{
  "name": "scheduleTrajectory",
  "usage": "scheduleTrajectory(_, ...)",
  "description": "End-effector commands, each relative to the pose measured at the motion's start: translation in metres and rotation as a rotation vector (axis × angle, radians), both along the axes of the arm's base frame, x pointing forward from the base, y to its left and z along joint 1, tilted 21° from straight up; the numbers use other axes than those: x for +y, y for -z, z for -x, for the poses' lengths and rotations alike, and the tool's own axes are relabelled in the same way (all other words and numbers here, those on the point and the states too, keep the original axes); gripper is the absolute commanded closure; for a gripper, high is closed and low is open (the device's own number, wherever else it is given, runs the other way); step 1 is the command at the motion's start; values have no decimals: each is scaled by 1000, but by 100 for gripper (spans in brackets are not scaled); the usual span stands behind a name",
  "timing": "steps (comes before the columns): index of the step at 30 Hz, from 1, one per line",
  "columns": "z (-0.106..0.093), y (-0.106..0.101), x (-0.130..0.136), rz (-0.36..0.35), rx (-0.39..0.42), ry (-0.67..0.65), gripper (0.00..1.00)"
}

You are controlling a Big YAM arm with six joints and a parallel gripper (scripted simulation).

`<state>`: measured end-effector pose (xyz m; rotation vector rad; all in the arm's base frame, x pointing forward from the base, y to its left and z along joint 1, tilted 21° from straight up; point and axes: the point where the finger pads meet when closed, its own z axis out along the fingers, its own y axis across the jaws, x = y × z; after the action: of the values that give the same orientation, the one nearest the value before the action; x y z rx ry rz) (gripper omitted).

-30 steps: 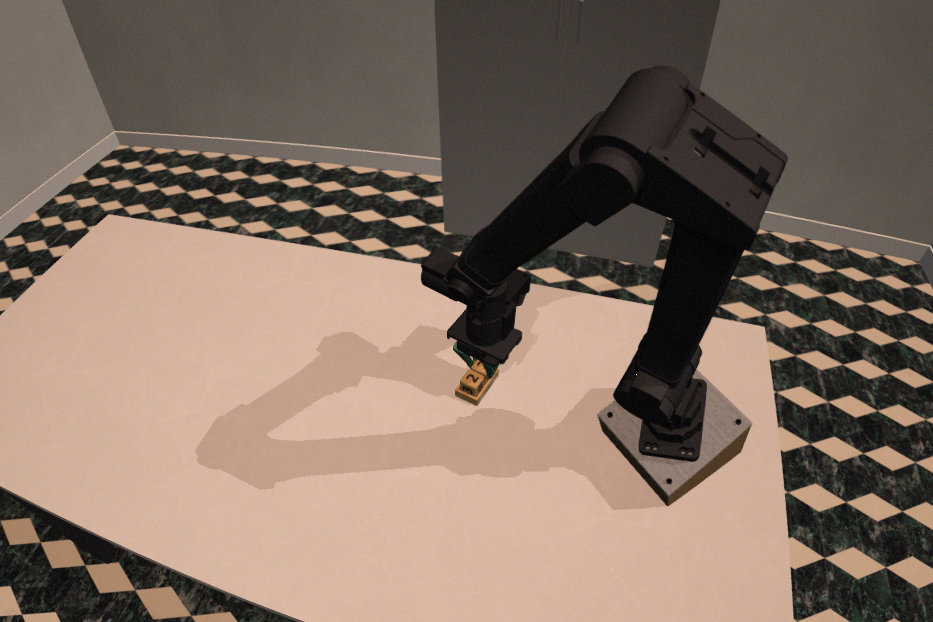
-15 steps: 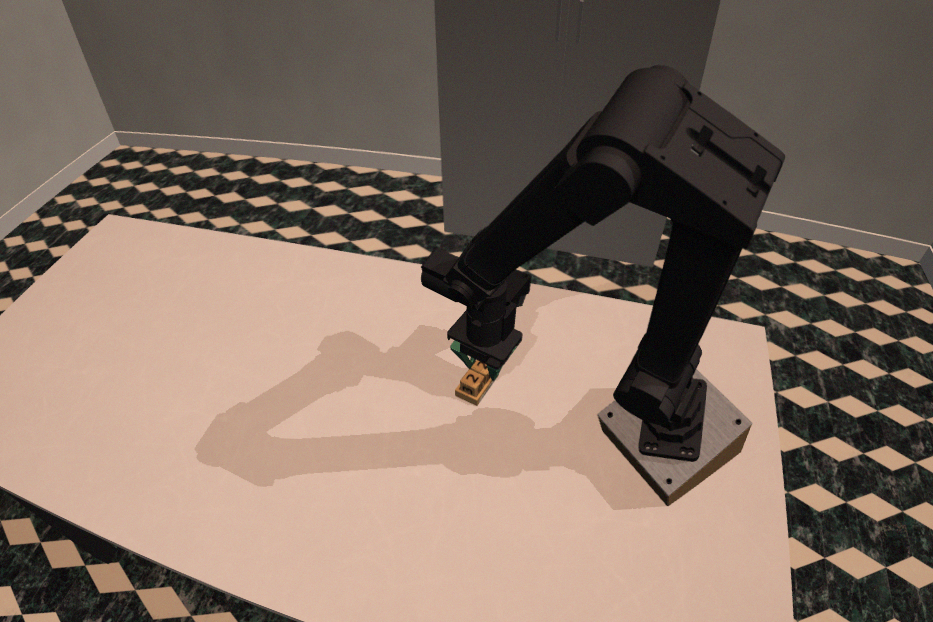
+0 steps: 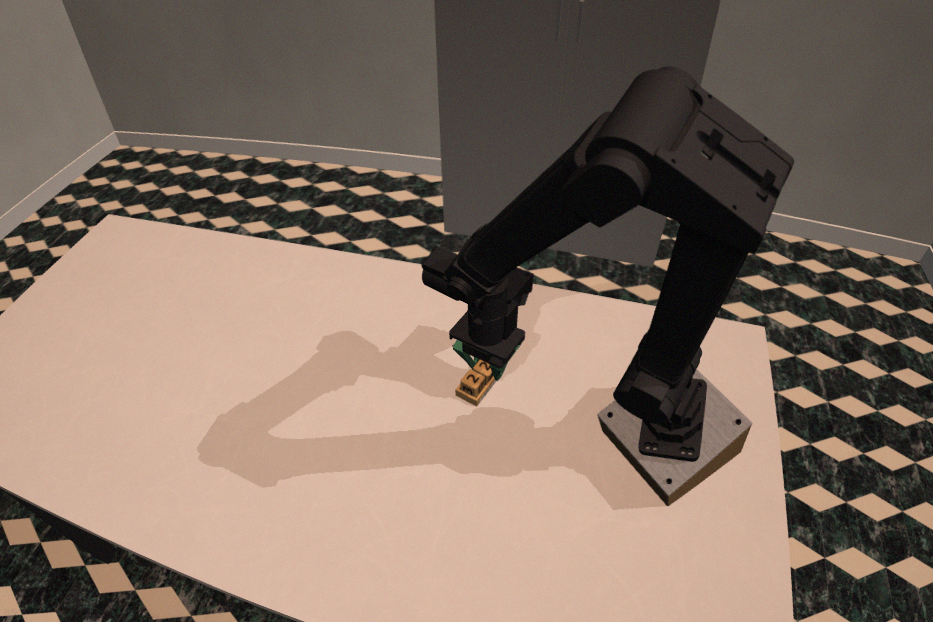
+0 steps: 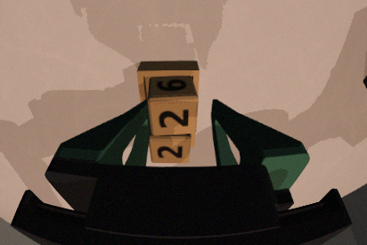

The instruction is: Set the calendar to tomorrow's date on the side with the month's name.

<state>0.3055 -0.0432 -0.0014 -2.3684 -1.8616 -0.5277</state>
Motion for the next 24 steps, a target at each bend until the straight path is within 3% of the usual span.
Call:
scheduleTrajectory(1, -18, -35, -18, 27, -70, 6, 55)
scheduleTrajectory(7, -10, -69, -28, 31, -74, 6, 55)
scheduleTrajectory(10, -5, -71, -28, 29, -66, 6, 55)
scheduleTrajectory(15, -4, -94, -34, 34, -76, 6, 55)
scheduleTrajectory(18, -2, -99, -36, 35, -76, 6, 55)
scheduleTrajectory(21, 7, -87, -31, 20, -44, 3, 55)
scheduleTrajectory(22, 6, -85, -30, 18, -40, 0, 0)
scheduleTrajectory(24, 5, -85, -31, 21, -46, 0, 0)
